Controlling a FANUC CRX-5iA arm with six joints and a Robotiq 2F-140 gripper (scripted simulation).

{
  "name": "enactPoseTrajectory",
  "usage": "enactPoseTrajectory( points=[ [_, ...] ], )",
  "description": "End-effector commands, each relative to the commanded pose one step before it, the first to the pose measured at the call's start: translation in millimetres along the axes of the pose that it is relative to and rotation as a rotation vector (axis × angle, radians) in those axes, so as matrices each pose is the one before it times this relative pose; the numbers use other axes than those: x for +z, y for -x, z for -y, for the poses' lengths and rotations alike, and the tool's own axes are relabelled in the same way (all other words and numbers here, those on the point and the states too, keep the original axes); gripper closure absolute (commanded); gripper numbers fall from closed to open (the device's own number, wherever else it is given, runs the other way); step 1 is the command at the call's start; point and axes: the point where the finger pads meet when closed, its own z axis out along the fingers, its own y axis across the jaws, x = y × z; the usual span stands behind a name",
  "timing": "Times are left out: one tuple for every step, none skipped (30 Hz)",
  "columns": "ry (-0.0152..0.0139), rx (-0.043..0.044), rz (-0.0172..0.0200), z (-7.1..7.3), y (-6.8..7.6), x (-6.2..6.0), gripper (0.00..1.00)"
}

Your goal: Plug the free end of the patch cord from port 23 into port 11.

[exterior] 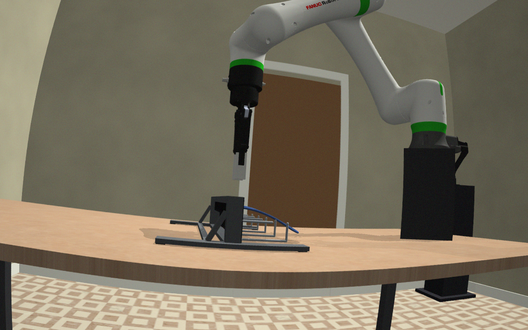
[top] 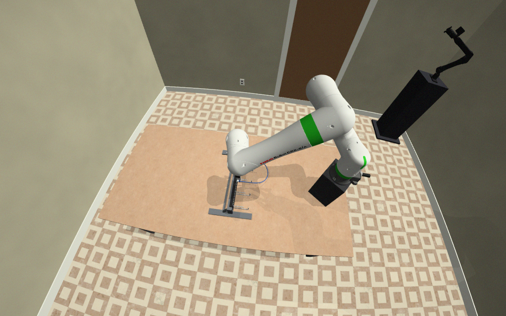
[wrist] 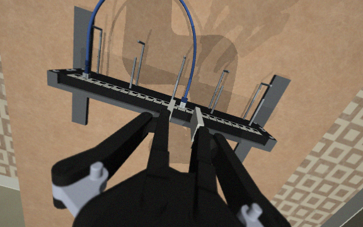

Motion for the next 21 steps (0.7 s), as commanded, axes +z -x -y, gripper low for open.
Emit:
enactPoseTrajectory(
  points=[
    [-0.00004, 0.00004, 0.00041, 0.01, 0.14, -5.06, 0.78],
    [0.0, 0.0, 0.0, 0.0, -0.01, -1.36, 0.78],
    [0.0, 0.0, 0.0, 0.0, -0.01, -1.12, 0.78],
    [0.0, 0.0, 0.0, 0.0, 0.0, 0.0, 0.78],
    [0.0, 0.0, 0.0, 0.0, 0.0, 0.0, 0.78],
    [0.0, 0.0, 0.0, 0.0, -0.01, -0.89, 0.78],
    [0.0, 0.0, 0.0, 0.0, -0.01, -0.67, 0.78],
    [0.0, 0.0, 0.0, 0.0, -0.01, -0.47, 0.78],
    [0.0, 0.0, 0.0, 0.0, 0.0, -0.3, 0.78],
    [0.0, 0.0, 0.0, 0.0, 0.0, -0.16, 0.78],
    [0.0, 0.0, 0.0, 0.0, 0.0, -0.06, 0.78],
    [0.0, 0.0, 0.0, 0.0, 0.0, -0.01, 0.78],
    [0.0, 0.0, 0.0, 0.0, 0.0, 0.0, 1.0],
    [0.0, 0.0, 0.0, 0.0, 0.0, 0.0, 1.0],
    [0.0, 0.0, 0.0, 0.0, 0.0, 0.0, 1.0],
    [0.0, 0.0, 0.0, 0.0, 0.0, 0.0, 1.0],
    [0.0, 0.0, 0.0, 0.0, 0.0, 0.0, 1.0],
    [0.0, 0.0, 0.0, 0.0, 0.0, 0.0, 1.0],
    [0.0, 0.0, 0.0, 0.0, 0.0, 0.0, 1.0],
    [0.0, 0.0, 0.0, 0.0, 0.0, 0.0, 1.0],
    [0.0, 0.0, 0.0, 0.0, 0.0, 0.0, 1.0]
  ],
)
